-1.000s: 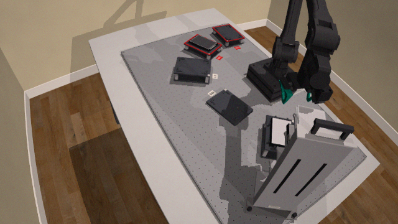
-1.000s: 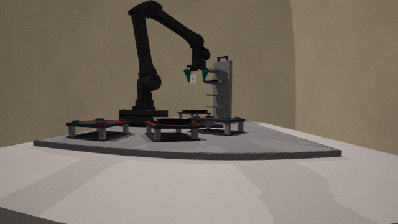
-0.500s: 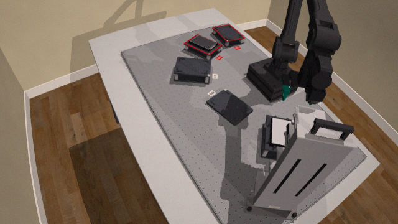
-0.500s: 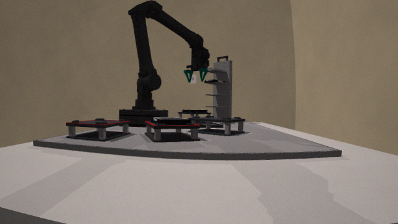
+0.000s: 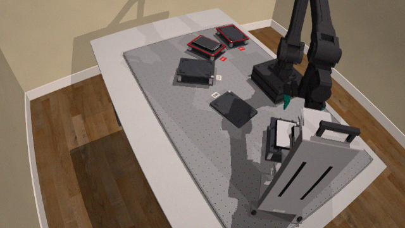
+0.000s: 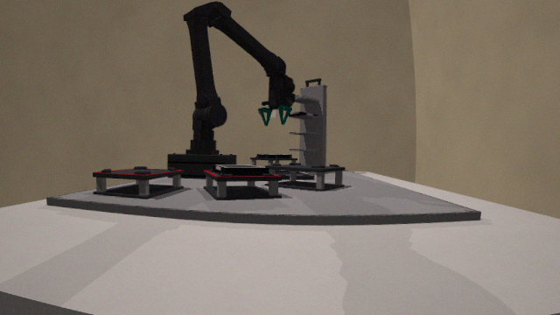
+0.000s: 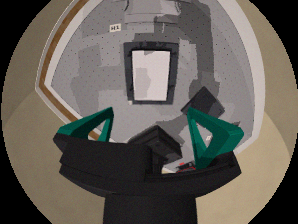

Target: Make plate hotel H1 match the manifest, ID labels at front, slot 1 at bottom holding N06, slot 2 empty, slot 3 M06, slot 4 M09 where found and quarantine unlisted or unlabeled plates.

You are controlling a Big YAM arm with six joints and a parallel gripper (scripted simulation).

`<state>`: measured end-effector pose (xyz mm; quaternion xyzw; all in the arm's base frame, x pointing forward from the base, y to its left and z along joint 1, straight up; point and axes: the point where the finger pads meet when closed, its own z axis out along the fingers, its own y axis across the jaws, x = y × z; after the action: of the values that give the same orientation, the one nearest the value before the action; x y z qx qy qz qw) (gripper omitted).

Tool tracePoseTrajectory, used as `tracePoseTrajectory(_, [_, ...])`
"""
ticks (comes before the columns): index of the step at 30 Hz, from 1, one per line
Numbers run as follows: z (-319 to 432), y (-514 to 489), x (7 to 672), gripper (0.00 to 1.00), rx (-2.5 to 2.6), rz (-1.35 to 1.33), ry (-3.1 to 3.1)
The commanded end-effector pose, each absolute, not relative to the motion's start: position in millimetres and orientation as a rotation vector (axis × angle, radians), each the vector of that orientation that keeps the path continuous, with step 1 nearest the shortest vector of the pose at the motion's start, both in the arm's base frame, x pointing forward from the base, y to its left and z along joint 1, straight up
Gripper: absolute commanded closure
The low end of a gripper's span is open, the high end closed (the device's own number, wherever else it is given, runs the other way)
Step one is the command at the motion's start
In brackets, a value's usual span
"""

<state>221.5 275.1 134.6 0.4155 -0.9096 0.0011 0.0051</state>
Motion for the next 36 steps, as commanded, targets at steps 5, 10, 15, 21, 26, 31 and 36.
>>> tracePoseTrajectory(5, [137.4,288.4,233.9,0.0,1.306,-0.045,-2.912])
tracePoseTrajectory(10, [105.9,281.1,227.8,0.0,1.291,-0.015,-2.878])
tracePoseTrajectory(15, [89.1,281.2,227.6,0.0,1.291,-0.014,-2.878])
tracePoseTrajectory(21, [75.7,281.2,227.4,0.0,1.291,-0.014,-2.878])
tracePoseTrajectory(26, [82.5,289.1,233.1,0.0,1.316,-0.037,-2.897])
tracePoseTrajectory(31, [82.5,289.1,233.1,0.0,1.316,-0.037,-2.897])
tracePoseTrajectory(36, [82.5,289.1,233.1,0.0,1.316,-0.037,-2.897])
